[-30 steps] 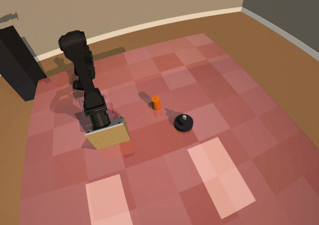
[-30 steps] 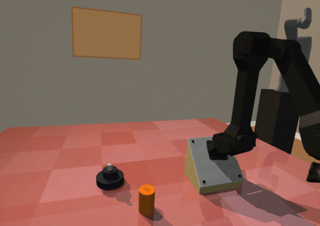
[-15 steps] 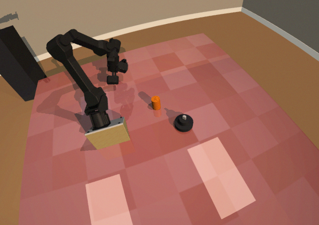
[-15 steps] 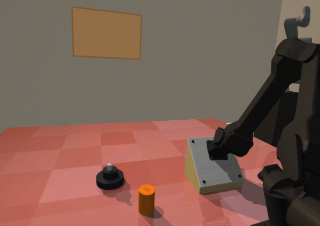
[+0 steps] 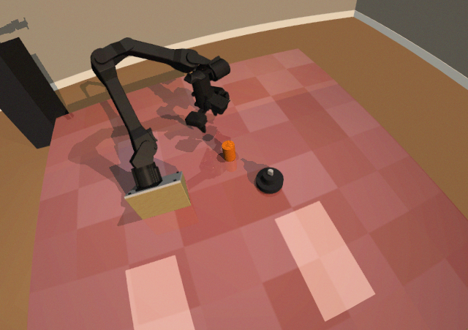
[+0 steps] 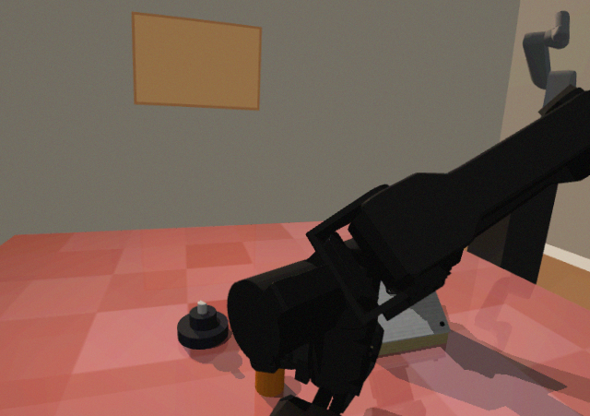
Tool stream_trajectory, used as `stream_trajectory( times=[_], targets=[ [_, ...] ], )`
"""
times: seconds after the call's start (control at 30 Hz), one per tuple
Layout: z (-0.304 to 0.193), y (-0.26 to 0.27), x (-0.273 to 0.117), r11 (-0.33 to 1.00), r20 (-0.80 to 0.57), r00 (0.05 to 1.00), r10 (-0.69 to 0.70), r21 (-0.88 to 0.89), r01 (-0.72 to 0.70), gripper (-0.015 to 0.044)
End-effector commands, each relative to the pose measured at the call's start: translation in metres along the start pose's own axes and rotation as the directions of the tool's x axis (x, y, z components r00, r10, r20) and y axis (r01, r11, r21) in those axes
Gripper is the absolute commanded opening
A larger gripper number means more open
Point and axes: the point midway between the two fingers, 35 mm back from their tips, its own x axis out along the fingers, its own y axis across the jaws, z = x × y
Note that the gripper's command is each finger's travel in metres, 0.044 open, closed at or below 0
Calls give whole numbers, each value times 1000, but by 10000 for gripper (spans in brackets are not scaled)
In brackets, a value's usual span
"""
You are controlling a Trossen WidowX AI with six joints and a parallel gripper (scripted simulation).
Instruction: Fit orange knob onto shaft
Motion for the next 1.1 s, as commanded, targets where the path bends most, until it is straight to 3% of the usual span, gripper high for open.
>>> stream_trajectory(
  times=[0.0, 0.33, 0.53, 0.67, 1.07],
  targets=[
    [43, -22, -20, 983, 16, 999, -38, 178, 35, 440],
    [112, -87, -78, 814, -23, 1000, -6, 580, 18, 440],
    [112, -88, -77, 810, -24, 1000, -4, 587, 17, 440],
    [112, -88, -46, 810, -24, 1000, -3, 586, 16, 440],
    [111, -87, -29, 810, -24, 1000, -2, 586, 16, 440]
  ],
)
